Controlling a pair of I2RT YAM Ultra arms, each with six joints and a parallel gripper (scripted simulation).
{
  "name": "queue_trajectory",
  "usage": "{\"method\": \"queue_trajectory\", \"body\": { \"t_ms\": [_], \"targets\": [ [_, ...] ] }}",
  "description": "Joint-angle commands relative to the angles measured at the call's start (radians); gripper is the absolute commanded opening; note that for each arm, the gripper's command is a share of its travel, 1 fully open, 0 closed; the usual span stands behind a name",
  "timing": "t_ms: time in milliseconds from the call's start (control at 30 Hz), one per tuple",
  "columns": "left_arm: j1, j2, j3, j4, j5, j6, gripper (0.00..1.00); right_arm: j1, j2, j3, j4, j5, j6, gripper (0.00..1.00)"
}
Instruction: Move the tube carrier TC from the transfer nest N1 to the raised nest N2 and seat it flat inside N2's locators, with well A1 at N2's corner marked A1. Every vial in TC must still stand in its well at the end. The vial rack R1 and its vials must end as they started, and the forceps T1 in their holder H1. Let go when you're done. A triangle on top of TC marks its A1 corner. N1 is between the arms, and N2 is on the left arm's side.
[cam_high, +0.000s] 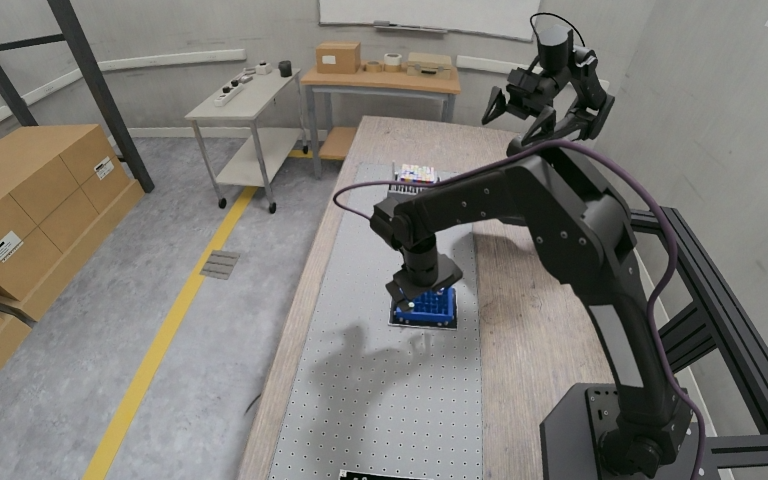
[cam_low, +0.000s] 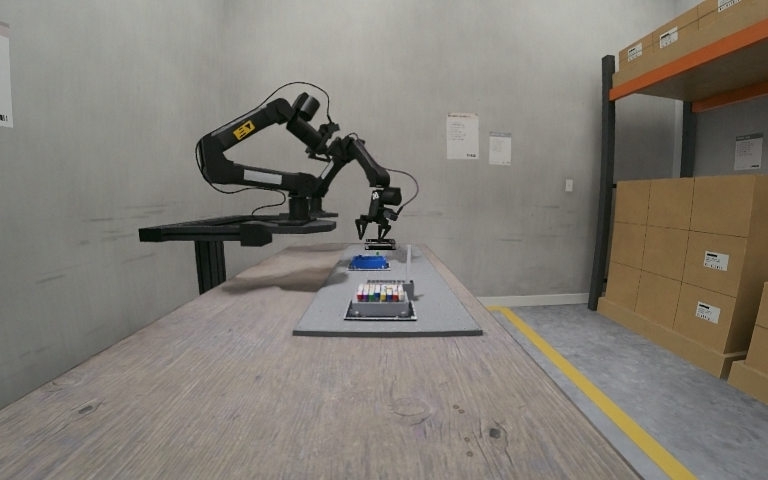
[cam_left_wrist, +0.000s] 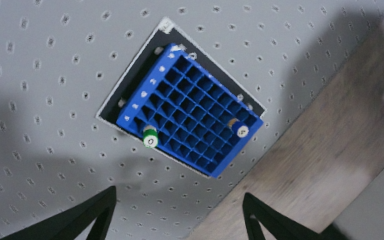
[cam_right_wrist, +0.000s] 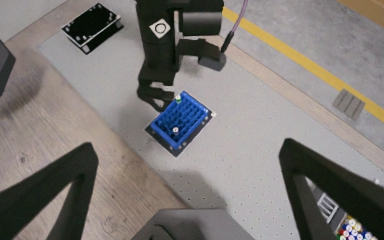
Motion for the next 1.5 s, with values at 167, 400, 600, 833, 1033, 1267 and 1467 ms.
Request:
{"method": "queue_trajectory", "body": {
  "t_ms": [167, 400, 600, 833, 1033, 1267, 1467],
  "targets": [
    [-0.05, 0.028, 0.061, -0.027, -0.032, -0.467, 1.0, -0.024, -0.012, 0.038, 0.005, -0.026, -0.019, 1.0],
    [-0.072, 0.048, 0.083, -0.012, -0.073, -0.698, 1.0, -0.032, -0.012, 0.038, 0.005, -0.032, -0.023, 1.0],
    [-0.102, 0.073, 0.106, 0.043, -0.135, -0.977, 1.0, -0.038, -0.012, 0.038, 0.004, -0.037, -0.025, 1.0],
    [-0.155, 0.104, 0.118, 0.078, -0.206, -1.129, 1.0, -0.043, -0.012, 0.038, 0.004, -0.041, -0.028, 1.0],
    [-0.153, 0.102, 0.126, 0.044, -0.202, -1.119, 1.0, -0.046, -0.012, 0.038, 0.004, -0.044, -0.029, 1.0],
    [-0.153, 0.104, 0.129, 0.047, -0.203, -1.12, 1.0, -0.044, -0.002, 0.028, 0.004, -0.039, -0.03, 1.0],
    [-0.144, 0.126, 0.139, 0.059, -0.203, -1.117, 1.0, -0.045, -0.002, 0.028, 0.004, -0.039, -0.03, 1.0]
  ]
}}
